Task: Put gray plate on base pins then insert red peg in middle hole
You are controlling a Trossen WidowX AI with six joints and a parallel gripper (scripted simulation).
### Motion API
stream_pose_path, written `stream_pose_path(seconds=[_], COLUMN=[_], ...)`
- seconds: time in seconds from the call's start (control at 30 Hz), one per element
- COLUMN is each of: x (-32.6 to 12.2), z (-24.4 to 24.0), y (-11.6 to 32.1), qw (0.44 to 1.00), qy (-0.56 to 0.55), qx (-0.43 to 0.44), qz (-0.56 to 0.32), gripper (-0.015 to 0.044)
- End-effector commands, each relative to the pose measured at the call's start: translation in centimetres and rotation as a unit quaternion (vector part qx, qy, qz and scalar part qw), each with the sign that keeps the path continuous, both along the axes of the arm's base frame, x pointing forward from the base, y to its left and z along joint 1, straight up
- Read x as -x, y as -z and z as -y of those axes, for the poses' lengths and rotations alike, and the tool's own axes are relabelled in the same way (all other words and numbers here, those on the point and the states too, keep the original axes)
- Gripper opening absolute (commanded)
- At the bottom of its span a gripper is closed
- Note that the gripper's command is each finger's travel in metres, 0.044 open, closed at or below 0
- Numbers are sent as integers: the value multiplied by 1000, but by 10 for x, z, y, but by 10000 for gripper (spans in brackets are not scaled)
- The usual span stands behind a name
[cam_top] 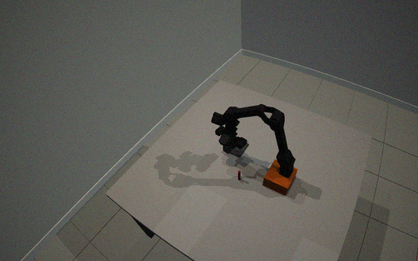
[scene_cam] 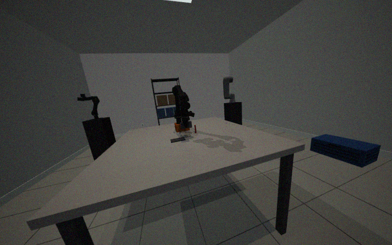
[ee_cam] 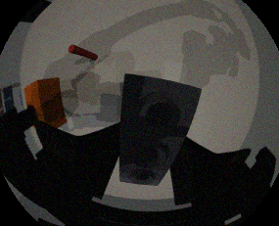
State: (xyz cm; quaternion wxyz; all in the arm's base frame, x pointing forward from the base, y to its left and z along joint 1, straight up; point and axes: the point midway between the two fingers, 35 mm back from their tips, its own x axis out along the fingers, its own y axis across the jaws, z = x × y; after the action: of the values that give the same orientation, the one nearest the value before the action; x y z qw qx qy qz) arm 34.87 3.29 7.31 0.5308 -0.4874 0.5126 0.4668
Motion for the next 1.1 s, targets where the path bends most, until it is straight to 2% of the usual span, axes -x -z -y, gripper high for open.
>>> stream_pose_path(seconds=[0.0,0.83,1.07], x=[-1,2,3], z=[11,85,89], y=[7,44,46], qw=[1000,997,997], qy=[-9,-71,-74], qx=[-1,4,5], qz=[-1,-2,-2], gripper=[0,0,0])
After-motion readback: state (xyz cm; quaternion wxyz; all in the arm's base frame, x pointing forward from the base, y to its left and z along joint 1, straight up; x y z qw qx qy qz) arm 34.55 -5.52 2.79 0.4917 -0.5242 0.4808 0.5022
